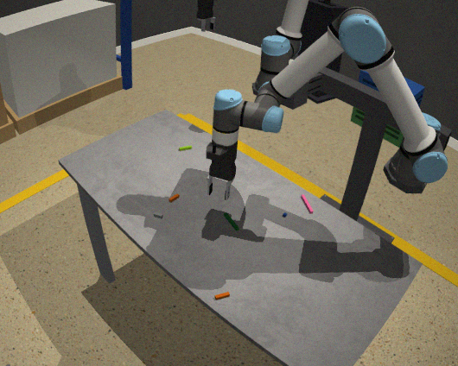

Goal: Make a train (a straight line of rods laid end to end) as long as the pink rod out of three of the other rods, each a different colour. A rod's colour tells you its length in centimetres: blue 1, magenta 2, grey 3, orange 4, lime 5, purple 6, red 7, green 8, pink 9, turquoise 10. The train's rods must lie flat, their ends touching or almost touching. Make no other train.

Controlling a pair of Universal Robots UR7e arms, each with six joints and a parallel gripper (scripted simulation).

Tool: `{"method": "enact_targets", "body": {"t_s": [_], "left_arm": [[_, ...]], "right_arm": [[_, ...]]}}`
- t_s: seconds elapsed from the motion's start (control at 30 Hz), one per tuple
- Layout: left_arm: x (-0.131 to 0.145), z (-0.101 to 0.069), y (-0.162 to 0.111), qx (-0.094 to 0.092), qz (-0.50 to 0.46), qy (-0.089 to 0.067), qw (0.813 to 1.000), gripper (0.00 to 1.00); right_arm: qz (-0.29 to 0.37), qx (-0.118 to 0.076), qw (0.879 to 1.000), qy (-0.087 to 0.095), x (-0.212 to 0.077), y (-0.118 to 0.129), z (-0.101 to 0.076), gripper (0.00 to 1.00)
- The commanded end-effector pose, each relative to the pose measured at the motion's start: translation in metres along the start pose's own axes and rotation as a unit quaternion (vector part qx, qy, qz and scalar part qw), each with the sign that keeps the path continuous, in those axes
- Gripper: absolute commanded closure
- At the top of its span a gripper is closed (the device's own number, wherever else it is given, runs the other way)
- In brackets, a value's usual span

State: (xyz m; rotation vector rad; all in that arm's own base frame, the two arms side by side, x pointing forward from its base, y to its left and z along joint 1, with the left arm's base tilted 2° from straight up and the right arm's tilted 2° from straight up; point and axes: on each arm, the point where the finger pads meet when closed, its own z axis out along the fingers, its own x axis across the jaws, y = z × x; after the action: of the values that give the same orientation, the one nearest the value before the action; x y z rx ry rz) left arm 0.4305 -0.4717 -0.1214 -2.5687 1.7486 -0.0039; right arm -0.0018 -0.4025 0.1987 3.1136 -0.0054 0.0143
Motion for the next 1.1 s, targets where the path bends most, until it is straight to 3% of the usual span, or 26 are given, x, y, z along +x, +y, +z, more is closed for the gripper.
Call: {"method": "enact_targets", "body": {"t_s": [0.0, 0.33, 0.4, 0.9, 0.97, 1.07], "left_arm": [[0.021, 0.000, -0.008, -0.002, 0.070, 0.000, 0.998, 0.00], [0.077, 0.003, -0.034, -0.001, 0.269, 0.001, 0.963, 0.00], [0.077, 0.003, -0.034, -0.001, 0.269, 0.001, 0.963, 0.00], [0.136, 0.007, -0.065, -0.001, 0.507, 0.001, 0.862, 0.00], [0.136, 0.007, -0.065, -0.001, 0.507, 0.001, 0.862, 0.00], [0.144, 0.007, -0.070, -0.001, 0.542, 0.001, 0.840, 0.00]], "right_arm": [[0.000, -0.001, 1.000, 0.000, 0.000, 0.001, -0.001, 0.00], [0.000, -0.001, 1.000, 0.000, 0.000, 0.001, -0.001, 0.00], [0.000, -0.001, 1.000, 0.000, 0.000, 0.001, -0.001, 0.00], [0.000, -0.001, 1.000, 0.000, 0.000, 0.001, -0.001, 0.00], [0.000, -0.001, 1.000, 0.000, 0.000, 0.001, -0.001, 0.00], [0.000, -0.001, 1.000, 0.000, 0.000, 0.001, -0.001, 0.00]]}}
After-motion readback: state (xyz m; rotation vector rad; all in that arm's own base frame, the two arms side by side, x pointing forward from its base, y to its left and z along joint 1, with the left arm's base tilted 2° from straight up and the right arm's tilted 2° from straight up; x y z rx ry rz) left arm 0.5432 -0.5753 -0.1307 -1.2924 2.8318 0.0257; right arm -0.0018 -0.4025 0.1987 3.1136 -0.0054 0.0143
